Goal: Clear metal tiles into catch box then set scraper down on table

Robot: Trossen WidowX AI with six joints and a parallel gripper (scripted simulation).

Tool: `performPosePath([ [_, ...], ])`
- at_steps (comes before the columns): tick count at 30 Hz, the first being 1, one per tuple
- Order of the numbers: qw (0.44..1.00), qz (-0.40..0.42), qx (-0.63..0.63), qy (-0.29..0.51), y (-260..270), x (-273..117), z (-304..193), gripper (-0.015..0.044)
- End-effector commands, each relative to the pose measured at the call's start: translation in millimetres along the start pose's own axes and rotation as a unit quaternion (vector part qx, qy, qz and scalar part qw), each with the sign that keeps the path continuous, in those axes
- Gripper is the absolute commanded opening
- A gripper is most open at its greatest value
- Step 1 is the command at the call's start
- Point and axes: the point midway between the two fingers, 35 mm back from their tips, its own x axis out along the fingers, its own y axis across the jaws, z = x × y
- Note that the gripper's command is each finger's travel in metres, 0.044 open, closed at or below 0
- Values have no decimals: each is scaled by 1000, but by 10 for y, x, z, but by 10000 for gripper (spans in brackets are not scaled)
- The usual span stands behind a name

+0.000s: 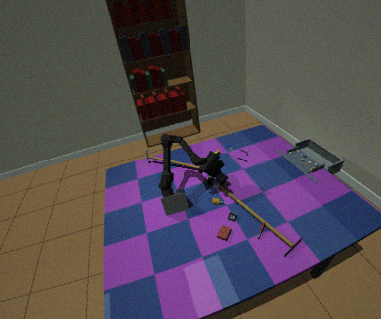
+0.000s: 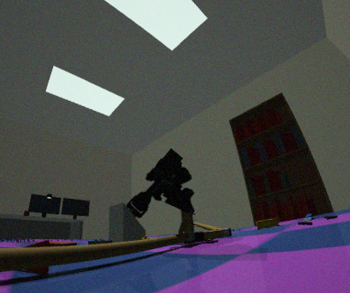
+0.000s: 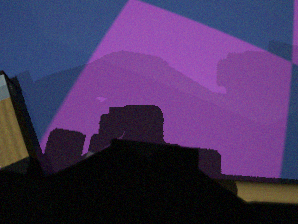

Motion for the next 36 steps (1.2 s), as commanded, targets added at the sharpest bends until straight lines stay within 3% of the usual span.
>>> performPosePath([
  [1,1000,-1,2,-4,10,-55,-38,0],
  [8,1000,1,-1,-5,15,-45,-56,0],
  [25,1000,0,-3,0,1,-104,10,440],
  [36,1000,2,-8,-1,-18,-351,231,440],
])
